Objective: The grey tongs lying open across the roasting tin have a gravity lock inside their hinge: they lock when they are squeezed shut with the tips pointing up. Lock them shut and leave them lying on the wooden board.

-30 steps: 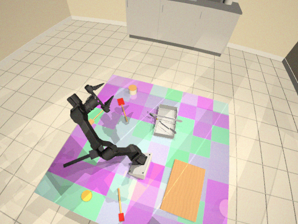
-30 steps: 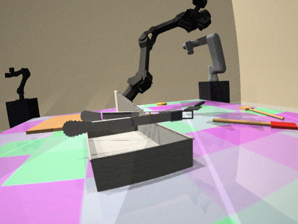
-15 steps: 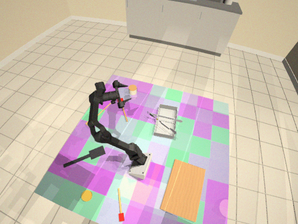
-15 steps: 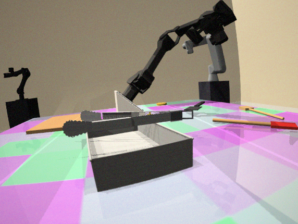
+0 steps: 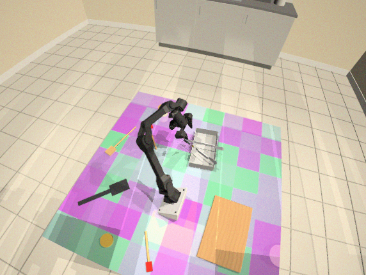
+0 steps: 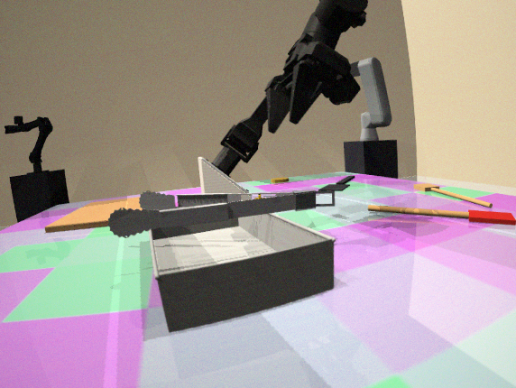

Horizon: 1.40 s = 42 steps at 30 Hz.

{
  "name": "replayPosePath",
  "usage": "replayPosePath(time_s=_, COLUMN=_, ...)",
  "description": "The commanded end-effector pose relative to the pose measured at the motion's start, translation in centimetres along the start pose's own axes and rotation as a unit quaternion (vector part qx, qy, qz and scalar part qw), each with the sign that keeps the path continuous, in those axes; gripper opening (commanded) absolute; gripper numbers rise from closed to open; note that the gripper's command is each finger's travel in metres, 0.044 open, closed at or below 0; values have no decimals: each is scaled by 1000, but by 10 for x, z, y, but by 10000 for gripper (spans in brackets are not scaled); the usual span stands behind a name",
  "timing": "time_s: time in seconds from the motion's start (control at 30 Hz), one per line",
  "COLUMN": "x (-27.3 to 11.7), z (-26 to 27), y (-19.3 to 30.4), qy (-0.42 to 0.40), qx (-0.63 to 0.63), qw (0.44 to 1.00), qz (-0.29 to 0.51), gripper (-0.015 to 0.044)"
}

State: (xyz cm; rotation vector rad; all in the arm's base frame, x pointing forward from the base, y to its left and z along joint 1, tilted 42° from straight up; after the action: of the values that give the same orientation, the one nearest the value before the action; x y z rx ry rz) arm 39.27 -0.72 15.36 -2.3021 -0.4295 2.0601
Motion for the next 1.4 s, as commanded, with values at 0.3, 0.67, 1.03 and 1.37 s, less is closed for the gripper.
replayPosePath(time_s=0.3, x=80, z=14, y=62, qy=-24, qx=87, qw=963, qz=-255, gripper=440)
replayPosePath(time_s=0.67, x=85, z=17, y=71, qy=-24, qx=88, qw=963, qz=-254, gripper=440)
replayPosePath(time_s=1.03, x=96, z=15, y=66, qy=-24, qx=88, qw=963, qz=-254, gripper=440)
replayPosePath(time_s=1.37, x=110, z=14, y=58, qy=-24, qx=88, qw=963, qz=-254, gripper=440)
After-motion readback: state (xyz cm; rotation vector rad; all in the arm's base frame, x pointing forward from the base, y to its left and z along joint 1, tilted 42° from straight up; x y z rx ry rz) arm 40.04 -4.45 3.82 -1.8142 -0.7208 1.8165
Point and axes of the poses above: the point midway between the two fingers, 35 mm back from their tips, its own x axis out along the fingers, its own z axis across the jaws, y = z × x, the point moved 2 cm from there along -x, back along the fingers, and after that the axes turned 8 degrees about -x, right-handed, at the moved point
